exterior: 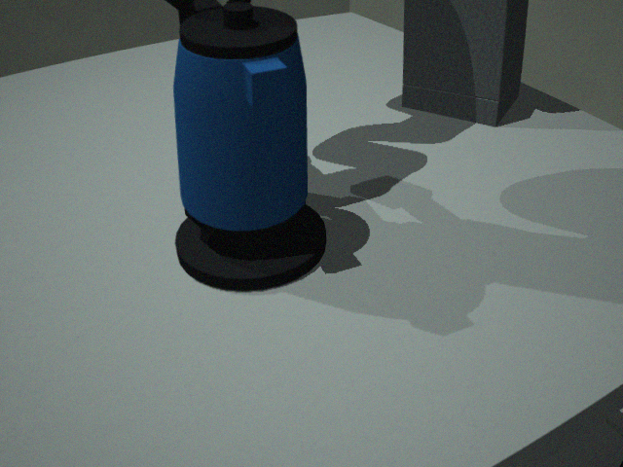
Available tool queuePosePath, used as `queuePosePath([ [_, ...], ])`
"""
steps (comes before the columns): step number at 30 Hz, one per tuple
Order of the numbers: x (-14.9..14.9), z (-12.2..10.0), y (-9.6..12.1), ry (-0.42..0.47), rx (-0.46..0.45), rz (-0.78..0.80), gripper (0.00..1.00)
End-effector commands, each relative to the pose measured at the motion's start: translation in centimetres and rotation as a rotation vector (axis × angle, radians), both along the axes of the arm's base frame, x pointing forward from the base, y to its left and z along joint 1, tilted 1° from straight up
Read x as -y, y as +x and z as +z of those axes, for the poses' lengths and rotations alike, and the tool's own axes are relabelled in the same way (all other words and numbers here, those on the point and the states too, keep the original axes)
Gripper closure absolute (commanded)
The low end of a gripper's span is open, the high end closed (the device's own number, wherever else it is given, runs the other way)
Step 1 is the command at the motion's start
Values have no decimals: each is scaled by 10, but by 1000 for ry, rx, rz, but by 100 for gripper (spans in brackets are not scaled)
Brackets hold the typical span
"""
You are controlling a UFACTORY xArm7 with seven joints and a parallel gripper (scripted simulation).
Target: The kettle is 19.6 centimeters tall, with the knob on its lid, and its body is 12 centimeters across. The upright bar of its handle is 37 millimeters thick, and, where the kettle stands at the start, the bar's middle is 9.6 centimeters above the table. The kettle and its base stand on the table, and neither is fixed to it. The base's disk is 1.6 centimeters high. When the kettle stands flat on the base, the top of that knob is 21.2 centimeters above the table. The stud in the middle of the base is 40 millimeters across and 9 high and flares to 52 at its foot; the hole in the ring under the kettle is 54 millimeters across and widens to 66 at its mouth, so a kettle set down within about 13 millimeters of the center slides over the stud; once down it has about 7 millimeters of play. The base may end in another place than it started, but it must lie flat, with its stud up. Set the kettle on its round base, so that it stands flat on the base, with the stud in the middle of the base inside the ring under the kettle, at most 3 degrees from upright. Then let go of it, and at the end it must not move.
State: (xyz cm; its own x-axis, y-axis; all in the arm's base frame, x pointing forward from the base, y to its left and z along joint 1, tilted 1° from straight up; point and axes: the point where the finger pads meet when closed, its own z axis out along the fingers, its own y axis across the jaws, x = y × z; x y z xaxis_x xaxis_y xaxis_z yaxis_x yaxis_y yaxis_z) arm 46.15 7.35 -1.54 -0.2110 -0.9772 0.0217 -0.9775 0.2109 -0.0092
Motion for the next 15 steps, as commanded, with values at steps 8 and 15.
queuePosePath([
  [8, 0, 0, 2, 1, 5, 0, 100],
  [15, 0, -9, 2, 1, 5, 0, 100],
])
